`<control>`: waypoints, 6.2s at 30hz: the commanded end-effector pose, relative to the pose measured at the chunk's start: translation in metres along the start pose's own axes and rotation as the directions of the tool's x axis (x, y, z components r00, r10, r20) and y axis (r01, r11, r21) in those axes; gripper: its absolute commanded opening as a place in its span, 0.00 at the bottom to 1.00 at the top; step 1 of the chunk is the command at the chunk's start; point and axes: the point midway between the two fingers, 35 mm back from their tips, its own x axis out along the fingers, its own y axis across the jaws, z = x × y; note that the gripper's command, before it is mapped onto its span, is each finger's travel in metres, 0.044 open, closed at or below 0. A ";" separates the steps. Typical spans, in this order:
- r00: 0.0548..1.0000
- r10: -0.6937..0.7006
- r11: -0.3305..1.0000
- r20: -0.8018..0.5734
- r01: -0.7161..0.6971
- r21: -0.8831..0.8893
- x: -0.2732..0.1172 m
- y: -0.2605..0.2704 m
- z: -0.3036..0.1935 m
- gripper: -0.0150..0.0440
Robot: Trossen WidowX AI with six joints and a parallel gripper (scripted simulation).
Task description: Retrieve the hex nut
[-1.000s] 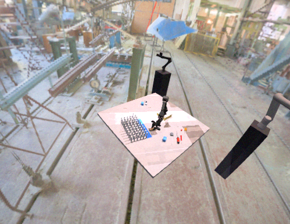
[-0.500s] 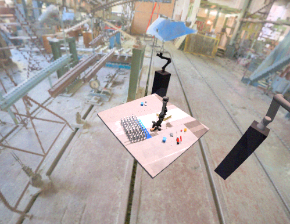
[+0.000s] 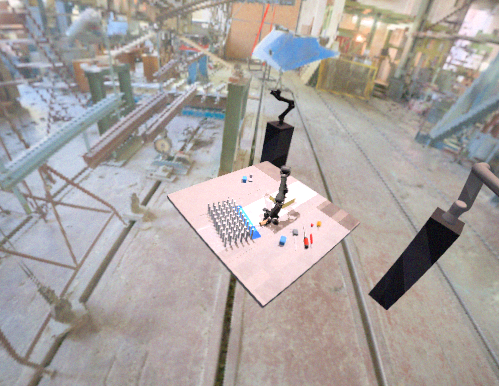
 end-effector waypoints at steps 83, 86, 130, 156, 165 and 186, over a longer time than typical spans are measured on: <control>1.000 -0.001 1.000 0.001 0.001 0.002 -0.043 -0.001 0.031 0.25; 1.000 -0.001 1.000 0.002 0.001 0.002 -0.045 -0.001 0.032 0.25; 0.999 0.019 0.999 0.025 -0.020 0.040 -0.155 0.008 -0.022 0.25; 0.987 0.138 0.945 0.076 -0.154 0.288 -0.116 0.111 -0.089 0.25; 0.981 0.171 0.915 0.091 -0.193 0.355 -0.108 0.152 -0.104 0.25; 0.961 0.252 0.825 0.118 -0.276 0.493 -0.105 0.258 -0.121 0.25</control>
